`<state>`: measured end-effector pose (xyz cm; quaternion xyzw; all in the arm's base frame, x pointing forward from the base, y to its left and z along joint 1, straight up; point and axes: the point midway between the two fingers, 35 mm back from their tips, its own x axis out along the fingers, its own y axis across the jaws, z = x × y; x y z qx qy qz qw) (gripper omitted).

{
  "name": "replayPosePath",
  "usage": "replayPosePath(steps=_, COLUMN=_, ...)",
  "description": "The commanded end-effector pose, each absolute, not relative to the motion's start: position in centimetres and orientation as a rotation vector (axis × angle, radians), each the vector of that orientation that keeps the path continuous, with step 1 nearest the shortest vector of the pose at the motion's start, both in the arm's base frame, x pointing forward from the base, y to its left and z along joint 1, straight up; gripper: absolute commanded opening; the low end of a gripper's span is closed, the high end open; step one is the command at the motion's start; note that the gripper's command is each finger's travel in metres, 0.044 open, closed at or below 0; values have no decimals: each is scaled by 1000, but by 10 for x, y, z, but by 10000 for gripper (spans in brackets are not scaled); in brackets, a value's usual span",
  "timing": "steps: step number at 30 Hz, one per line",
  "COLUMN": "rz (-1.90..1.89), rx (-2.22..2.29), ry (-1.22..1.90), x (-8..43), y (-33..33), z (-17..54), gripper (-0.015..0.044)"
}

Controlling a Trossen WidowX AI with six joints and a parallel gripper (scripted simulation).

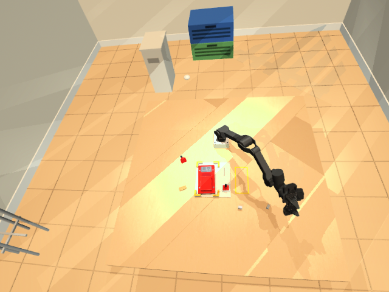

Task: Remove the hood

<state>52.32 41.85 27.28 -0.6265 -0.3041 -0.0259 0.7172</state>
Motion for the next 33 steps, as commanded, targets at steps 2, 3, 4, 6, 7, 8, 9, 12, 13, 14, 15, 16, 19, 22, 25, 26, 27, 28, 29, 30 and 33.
replayPosePath(steps=2, rz=-37, rx=-1389, ry=-652, x=529, y=414, z=270, gripper=272)
replayPosePath(steps=3, rz=-13, rx=-1392, ry=-625, x=536, y=408, z=267, gripper=298)
replayPosePath(steps=4, rz=16, rx=-1394, ry=-591, x=545, y=400, z=263, gripper=324)
replayPosePath(steps=6, rz=72, rx=-1394, ry=-519, x=560, y=383, z=255, gripper=377)
replayPosePath(steps=7, rz=99, rx=-1392, ry=-481, x=567, y=374, z=250, gripper=403)
replayPosePath(steps=8, rz=125, rx=-1389, ry=-441, x=573, y=365, z=246, gripper=429)
replayPosePath(steps=9, rz=150, rx=-1384, ry=-401, x=579, y=355, z=241, gripper=440)
replayPosePath(steps=12, rz=219, rx=-1359, ry=-273, x=594, y=324, z=225, gripper=440)
replayPosePath(steps=13, rz=240, rx=-1348, ry=-229, x=598, y=314, z=220, gripper=440)
replayPosePath(steps=14, rz=260, rx=-1336, ry=-184, x=601, y=303, z=215, gripper=440)
replayPosePath(steps=15, rz=279, rx=-1322, ry=-138, x=604, y=292, z=209, gripper=440)
replayPosePath(steps=16, rz=296, rx=-1306, ry=-91, x=606, y=280, z=204, gripper=440)
replayPosePath(steps=19, rz=341, rx=-1252, ry=52, x=608, y=245, z=187, gripper=440)
replayPosePath(steps=22, rz=375, rx=-1186, ry=200, x=605, y=209, z=171, gripper=440)
replayPosePath(steps=25, rz=396, rx=-1109, ry=351, x=596, y=174, z=155, gripper=440)
replayPosePath(steps=26, rz=400, rx=-1080, ry=401, x=591, y=162, z=150, gripper=440)
replayPosePath(steps=27, rz=403, rx=-1051, ry=452, x=587, y=150, z=145, gripper=440)
replayPosePath(steps=28, rz=405, rx=-1021, ry=503, x=581, y=138, z=140, gripper=440)
replayPosePath(steps=29, rz=405, rx=-989, ry=553, x=575, y=127, z=136, gripper=440)
replayPosePath(steps=30, rz=404, rx=-956, ry=604, x=569, y=115, z=131, gripper=440)
replayPosePath(steps=33, rz=394, rx=-852, ry=755, x=546, y=83, z=120, gripper=440)
